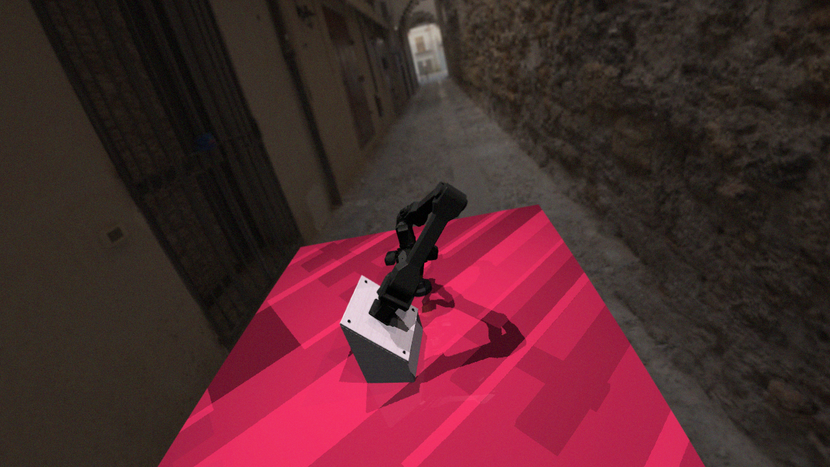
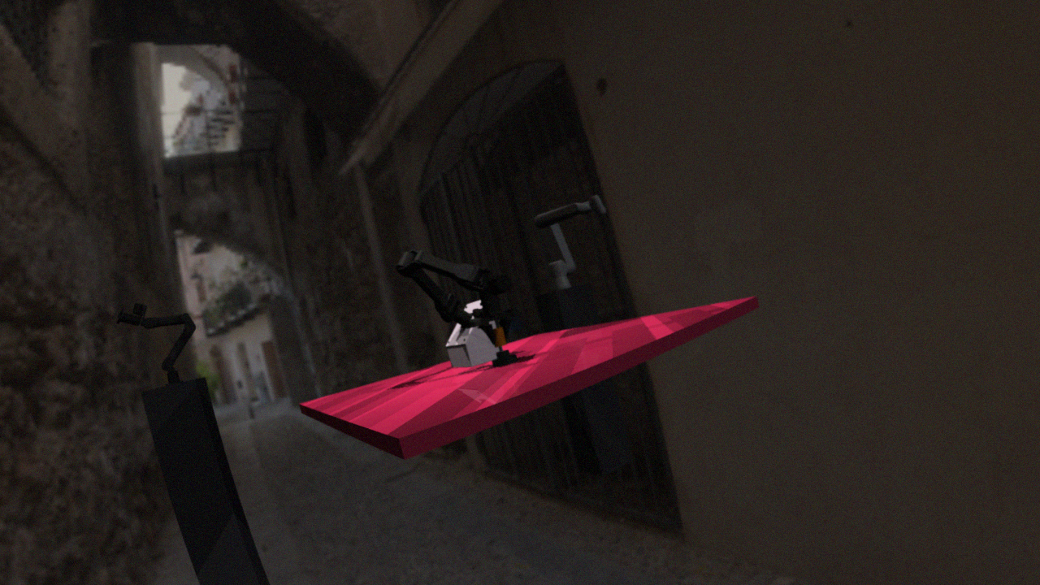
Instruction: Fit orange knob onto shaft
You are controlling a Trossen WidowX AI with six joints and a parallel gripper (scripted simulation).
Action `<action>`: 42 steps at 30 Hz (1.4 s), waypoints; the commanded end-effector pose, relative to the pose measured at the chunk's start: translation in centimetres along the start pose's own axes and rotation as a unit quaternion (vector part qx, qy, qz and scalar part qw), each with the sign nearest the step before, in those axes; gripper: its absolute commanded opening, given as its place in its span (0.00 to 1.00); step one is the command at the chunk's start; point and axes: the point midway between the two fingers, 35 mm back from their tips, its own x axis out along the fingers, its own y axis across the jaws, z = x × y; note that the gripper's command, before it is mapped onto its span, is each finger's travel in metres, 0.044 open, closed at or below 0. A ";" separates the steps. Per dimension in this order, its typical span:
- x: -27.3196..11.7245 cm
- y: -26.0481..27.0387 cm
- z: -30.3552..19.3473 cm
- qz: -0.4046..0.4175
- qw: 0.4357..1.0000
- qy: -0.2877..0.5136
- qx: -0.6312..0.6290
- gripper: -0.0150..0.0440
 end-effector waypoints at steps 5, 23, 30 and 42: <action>0.1 0.0 -0.1 -0.002 1.000 0.001 0.000 0.25; -0.1 -0.1 0.3 -0.002 1.000 0.001 0.000 0.25; -0.3 -0.1 0.3 -0.002 0.999 0.001 0.044 0.25; 0.1 0.0 -0.2 -0.002 0.995 0.000 0.104 0.25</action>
